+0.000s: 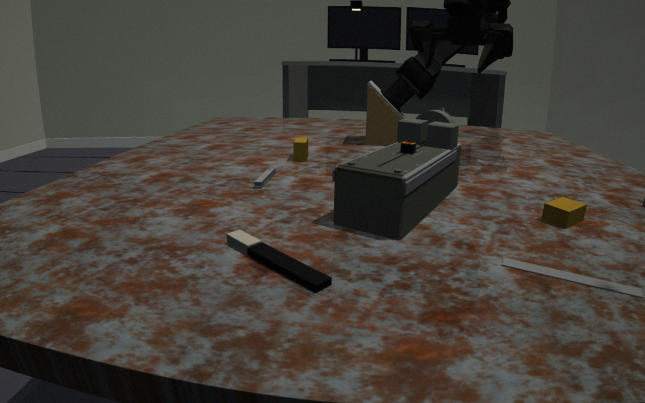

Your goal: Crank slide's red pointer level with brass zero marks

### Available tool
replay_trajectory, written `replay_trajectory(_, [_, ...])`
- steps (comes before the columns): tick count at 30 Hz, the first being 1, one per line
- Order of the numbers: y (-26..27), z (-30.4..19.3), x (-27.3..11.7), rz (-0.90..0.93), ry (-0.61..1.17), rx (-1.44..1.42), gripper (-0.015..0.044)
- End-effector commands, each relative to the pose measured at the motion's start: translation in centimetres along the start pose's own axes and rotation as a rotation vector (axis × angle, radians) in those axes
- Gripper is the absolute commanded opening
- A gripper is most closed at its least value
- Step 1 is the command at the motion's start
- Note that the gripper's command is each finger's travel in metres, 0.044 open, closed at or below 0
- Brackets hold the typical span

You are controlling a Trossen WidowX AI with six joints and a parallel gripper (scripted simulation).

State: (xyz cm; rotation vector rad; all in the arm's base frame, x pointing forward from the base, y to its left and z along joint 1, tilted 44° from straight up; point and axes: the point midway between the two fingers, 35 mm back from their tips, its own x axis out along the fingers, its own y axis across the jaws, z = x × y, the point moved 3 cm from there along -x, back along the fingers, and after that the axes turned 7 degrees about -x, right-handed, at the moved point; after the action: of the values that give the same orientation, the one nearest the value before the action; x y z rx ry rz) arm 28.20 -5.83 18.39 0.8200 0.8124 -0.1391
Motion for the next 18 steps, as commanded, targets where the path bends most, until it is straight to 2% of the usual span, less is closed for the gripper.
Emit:
replay_trajectory(1, [-0.1,-0.4,-0.3,-0.017,-0.01,0.026,0.044])
replay_trajectory(18, [0.5,-4.4,4.6,-0.021,-0.006,0.025,0.044])
